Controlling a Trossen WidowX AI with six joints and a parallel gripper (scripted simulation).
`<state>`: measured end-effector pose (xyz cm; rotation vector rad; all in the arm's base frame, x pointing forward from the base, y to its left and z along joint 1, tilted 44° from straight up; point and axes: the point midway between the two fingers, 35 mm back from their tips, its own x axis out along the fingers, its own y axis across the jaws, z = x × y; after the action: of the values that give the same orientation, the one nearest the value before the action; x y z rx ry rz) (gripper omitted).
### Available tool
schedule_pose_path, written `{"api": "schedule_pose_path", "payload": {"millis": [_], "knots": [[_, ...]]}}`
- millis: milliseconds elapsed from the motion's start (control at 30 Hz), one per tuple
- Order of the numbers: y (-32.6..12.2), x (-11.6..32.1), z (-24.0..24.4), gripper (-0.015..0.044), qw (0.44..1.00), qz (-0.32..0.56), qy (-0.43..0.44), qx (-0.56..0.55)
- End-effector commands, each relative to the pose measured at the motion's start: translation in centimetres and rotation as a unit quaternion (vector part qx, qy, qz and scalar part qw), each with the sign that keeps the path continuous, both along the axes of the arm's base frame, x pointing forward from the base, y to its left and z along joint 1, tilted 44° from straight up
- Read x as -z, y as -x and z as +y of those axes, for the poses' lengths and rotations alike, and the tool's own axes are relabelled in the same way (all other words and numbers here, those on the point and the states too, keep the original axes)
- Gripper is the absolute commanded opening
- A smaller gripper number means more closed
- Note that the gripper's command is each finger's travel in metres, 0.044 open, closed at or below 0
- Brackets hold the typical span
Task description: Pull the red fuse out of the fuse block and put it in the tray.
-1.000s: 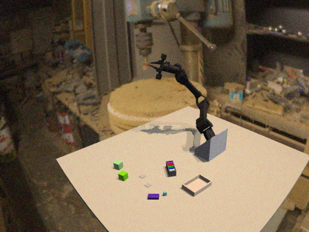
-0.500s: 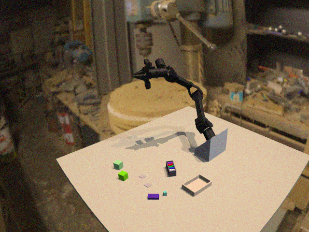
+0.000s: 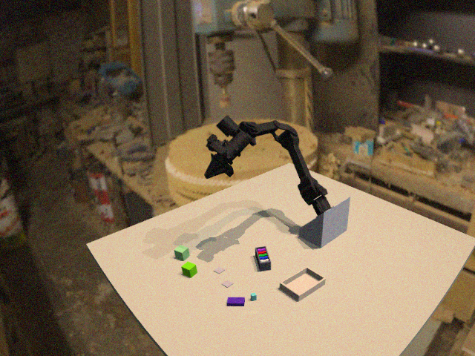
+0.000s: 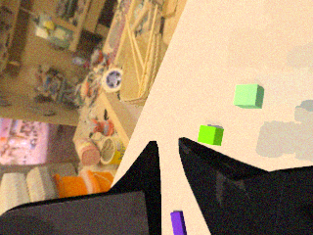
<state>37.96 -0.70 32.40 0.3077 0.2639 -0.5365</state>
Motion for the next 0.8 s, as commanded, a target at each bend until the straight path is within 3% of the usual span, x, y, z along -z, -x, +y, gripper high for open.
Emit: {"api": "schedule_pose_path", "payload": {"millis": [0,233,467,767], "knots": [[-0.8,7.0,-0.6,0.0064,0.993,0.112,0.009,0.027],[0.8,18.1,-1.9,0.0064,0.951,0.299,0.027,0.079],[6.2,27.4,-3.9,0.0064,0.859,0.488,0.061,0.143],[7.8,28.3,-4.8,0.0064,0.835,0.522,0.07,0.156]]}}
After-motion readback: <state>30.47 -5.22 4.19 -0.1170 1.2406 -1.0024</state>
